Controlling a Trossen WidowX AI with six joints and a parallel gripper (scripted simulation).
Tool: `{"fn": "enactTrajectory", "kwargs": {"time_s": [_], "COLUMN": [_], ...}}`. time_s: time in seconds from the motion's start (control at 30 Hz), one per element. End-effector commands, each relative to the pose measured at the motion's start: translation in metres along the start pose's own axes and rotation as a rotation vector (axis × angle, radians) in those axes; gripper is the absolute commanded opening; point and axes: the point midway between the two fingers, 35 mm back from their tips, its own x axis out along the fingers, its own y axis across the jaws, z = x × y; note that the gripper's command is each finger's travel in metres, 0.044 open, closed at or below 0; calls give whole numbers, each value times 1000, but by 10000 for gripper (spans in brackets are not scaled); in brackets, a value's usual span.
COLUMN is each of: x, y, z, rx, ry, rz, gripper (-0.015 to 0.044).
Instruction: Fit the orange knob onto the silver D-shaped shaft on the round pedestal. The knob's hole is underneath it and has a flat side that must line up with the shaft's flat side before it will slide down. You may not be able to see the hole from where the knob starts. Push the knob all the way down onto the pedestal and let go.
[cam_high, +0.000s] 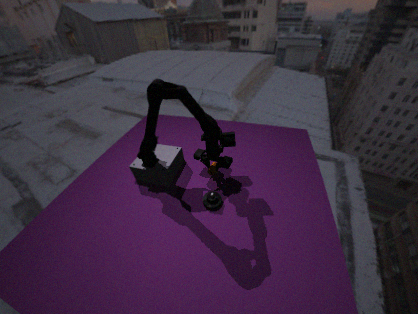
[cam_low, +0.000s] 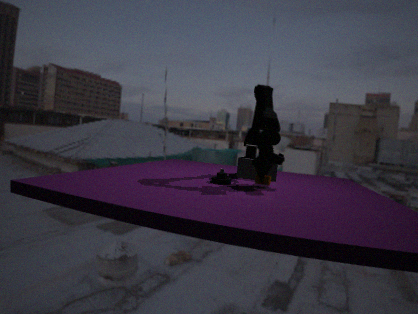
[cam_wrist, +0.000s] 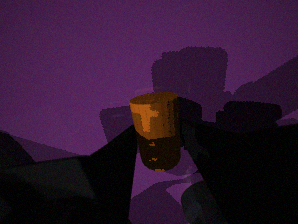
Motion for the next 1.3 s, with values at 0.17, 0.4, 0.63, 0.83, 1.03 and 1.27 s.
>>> {"fn": "enactTrajectory", "kwargs": {"time_s": [0.17, 0.4, 0.63, 0.83, 1.03, 1.27], "x": [10, 8, 8, 8, 8, 8], "y": [2, 1, 1, 1, 1, 1], "z": [-2, -1, -1, -1, -1, -1], "rx": [-34, -26, -26, -26, -26, -26], "ry": [8, 2, 2, 2, 2, 2], "rz": [8, 5, 5, 5, 5, 5], "gripper": [179, 258, 260, 260, 260, 365]}}
